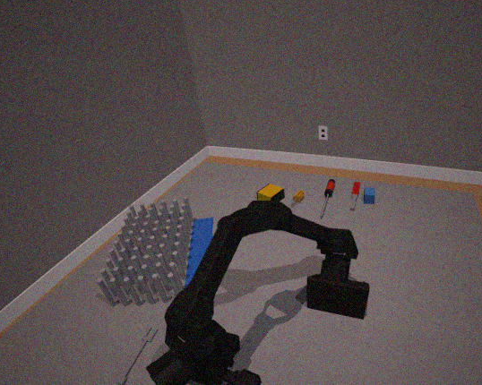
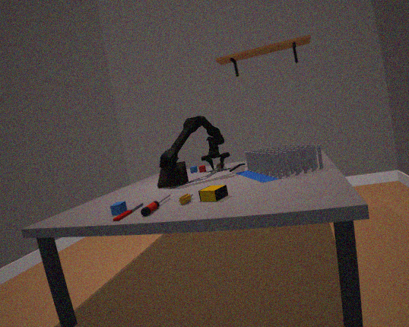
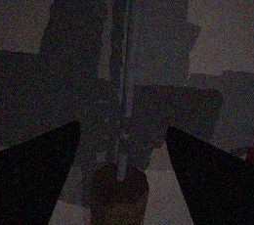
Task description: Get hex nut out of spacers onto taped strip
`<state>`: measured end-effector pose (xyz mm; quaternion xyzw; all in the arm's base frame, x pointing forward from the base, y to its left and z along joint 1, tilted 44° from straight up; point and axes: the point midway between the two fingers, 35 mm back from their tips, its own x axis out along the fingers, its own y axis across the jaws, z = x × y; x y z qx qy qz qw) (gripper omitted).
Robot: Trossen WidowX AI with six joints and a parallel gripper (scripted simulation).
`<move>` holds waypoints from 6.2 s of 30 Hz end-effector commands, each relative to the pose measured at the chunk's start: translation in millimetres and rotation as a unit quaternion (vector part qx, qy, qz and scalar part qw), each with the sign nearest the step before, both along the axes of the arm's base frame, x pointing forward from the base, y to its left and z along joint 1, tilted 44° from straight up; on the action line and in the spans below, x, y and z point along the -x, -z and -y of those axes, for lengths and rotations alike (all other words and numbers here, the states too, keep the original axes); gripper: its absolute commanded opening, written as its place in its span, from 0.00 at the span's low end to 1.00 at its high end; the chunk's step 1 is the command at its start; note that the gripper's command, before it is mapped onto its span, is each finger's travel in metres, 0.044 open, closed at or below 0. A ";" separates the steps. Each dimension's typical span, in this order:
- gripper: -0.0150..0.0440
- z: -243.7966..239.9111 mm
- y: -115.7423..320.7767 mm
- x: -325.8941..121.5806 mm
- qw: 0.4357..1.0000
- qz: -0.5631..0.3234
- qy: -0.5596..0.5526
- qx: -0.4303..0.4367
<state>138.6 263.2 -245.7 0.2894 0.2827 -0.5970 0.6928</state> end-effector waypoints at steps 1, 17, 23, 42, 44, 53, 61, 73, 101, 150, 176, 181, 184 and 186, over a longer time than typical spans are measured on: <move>0.64 1.8 2.1 -0.8 1.000 -0.001 -0.004 0.000; 0.25 1.0 1.4 -0.6 1.000 -0.001 -0.004 0.000; 0.25 -23.5 -24.3 3.9 1.000 -0.001 -0.002 -0.001; 0.25 -22.8 -57.1 2.5 0.994 -0.072 -0.074 0.016; 0.25 -18.6 -61.0 1.1 0.991 -0.091 -0.095 0.020; 0.25 1.6 -79.1 -4.8 0.964 -0.177 -0.194 0.037; 0.25 22.1 -94.8 -8.3 0.926 -0.251 -0.278 0.052; 0.25 49.4 -112.7 -9.9 0.863 -0.334 -0.373 0.071; 0.25 71.8 -85.4 -14.8 0.865 -0.333 -0.369 0.071; 0.25 90.7 -66.1 -16.7 0.874 -0.301 -0.379 0.045; 0.25 90.8 -65.9 -16.6 0.877 -0.268 -0.398 0.019; 0.25 90.8 -65.9 -16.6 0.878 -0.261 -0.401 0.013; 0.25 90.8 -65.9 -16.5 0.878 -0.256 -0.404 0.010; 0.25 90.8 -65.9 -16.5 0.878 -0.254 -0.405 0.008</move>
